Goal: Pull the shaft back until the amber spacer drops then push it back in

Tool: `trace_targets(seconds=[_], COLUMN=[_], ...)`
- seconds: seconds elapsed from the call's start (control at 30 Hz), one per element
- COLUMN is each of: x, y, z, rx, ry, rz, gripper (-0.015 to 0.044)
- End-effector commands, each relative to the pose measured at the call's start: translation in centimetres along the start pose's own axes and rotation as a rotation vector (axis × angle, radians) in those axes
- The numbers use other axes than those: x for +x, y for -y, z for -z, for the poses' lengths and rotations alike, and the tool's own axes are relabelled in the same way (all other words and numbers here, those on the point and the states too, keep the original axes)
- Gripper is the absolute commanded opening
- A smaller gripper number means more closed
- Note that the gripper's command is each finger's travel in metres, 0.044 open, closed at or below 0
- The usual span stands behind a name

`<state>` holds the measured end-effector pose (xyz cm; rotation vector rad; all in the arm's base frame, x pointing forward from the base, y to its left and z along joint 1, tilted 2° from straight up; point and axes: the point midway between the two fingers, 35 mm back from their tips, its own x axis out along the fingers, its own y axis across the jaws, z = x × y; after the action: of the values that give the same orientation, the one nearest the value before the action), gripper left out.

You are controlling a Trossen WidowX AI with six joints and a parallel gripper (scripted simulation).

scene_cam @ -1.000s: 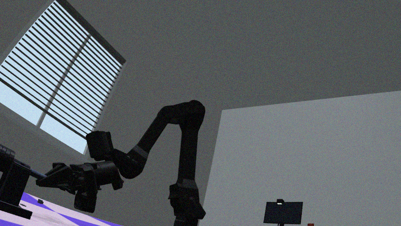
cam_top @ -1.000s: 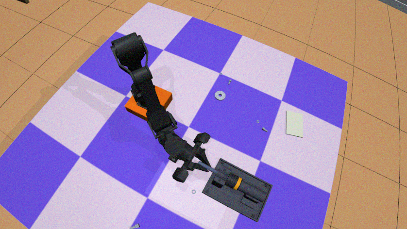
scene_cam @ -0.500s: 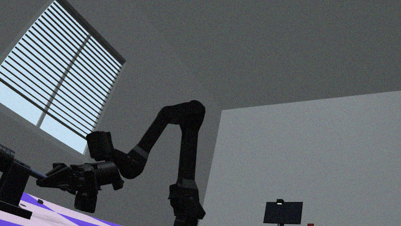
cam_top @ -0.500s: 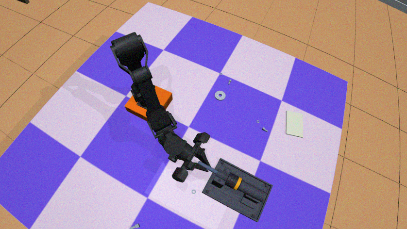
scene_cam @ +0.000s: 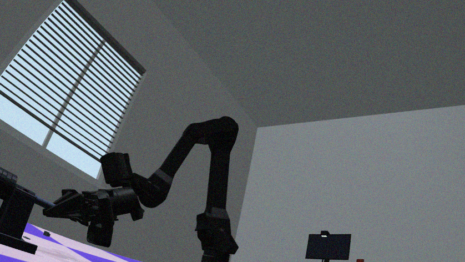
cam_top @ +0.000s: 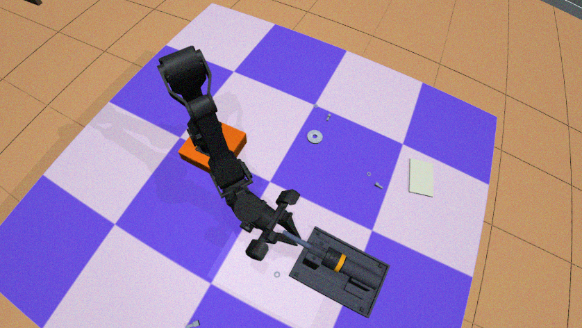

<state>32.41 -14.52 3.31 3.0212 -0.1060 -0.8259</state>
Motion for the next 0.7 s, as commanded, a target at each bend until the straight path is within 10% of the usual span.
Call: trace_targets(seconds=[0.0, 0.67], x=[-0.05, -0.21], y=[-0.02, -0.02], z=[-0.06, -0.16], rx=[-0.006, -0.006], ry=[0.001, 0.002], rz=[-0.001, -0.001], gripper=[0.0, 0.0])
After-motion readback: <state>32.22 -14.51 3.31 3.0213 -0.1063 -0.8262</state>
